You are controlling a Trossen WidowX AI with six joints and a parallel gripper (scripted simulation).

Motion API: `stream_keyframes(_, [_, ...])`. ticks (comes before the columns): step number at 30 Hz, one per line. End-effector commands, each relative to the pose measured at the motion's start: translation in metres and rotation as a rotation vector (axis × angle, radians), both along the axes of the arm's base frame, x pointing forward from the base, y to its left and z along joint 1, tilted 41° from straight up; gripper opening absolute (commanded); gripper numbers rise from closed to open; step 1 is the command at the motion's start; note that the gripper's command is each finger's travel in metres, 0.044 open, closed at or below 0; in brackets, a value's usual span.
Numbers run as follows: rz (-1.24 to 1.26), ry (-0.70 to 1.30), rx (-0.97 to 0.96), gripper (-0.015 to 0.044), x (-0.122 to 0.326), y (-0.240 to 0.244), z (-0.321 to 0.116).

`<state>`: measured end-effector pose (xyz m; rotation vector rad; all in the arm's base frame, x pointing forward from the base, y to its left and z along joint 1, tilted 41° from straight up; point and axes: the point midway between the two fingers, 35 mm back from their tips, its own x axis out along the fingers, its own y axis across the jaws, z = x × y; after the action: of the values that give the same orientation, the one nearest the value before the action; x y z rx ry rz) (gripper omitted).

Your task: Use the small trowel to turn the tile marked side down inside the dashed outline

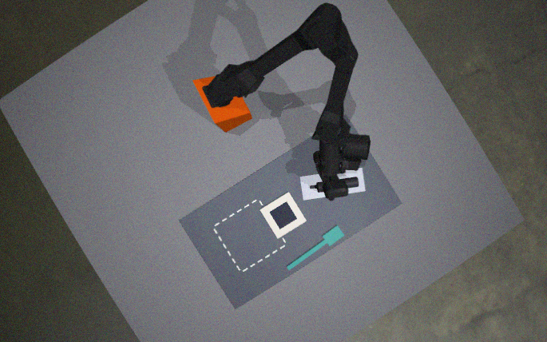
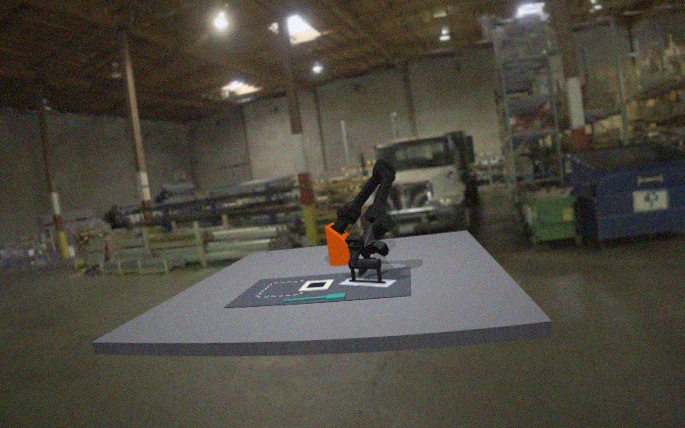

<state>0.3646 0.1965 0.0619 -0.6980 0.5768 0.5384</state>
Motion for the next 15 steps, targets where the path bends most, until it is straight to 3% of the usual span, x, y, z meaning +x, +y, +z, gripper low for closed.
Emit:
stream_keyframes(1, [0.005,-0.011,0.004,0.0221,0.0034,0.0022,0.003])
stream_keyframes(3, [0.005,-0.011,0.004,0.0169,0.0034,0.0022,0.003])
stream_keyframes(15, [0.005,-0.011,0.004,0.0089,0.0034,0.0022,0.003])
